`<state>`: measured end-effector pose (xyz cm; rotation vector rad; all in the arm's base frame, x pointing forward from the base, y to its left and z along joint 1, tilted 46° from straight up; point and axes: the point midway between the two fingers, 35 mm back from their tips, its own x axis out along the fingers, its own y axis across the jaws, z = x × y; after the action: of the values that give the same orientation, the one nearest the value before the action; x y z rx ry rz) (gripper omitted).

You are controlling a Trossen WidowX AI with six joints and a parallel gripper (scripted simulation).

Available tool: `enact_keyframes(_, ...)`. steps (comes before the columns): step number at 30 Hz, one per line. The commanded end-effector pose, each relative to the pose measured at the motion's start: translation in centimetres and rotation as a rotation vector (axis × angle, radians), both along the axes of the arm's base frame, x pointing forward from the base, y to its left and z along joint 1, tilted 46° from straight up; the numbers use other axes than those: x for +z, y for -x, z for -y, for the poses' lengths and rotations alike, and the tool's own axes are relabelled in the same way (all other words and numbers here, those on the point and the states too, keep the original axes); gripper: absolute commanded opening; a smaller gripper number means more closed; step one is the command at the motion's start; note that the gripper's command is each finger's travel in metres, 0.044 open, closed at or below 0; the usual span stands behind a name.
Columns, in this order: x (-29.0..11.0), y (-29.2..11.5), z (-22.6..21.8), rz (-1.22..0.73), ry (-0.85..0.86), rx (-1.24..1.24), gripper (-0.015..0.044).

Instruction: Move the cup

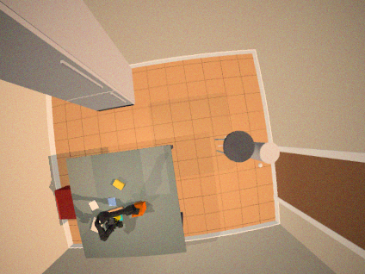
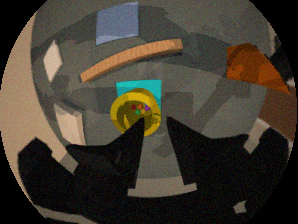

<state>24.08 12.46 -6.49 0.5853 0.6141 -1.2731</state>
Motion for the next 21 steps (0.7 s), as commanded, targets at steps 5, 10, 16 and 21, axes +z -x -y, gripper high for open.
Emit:
enact_keyframes(5,1.02,0.24,-1.0,0.004,-0.006,-0.005,0.0146)
enact_keyframes(10,0.95,0.44,-0.98,-0.001,0.002,0.002,0.0173)
enact_keyframes(16,0.95,0.44,-0.98,-0.001,0.002,0.002,0.033)
enact_keyframes(21,1.4,0.51,-1.49,-0.001,0.001,0.001,0.044)
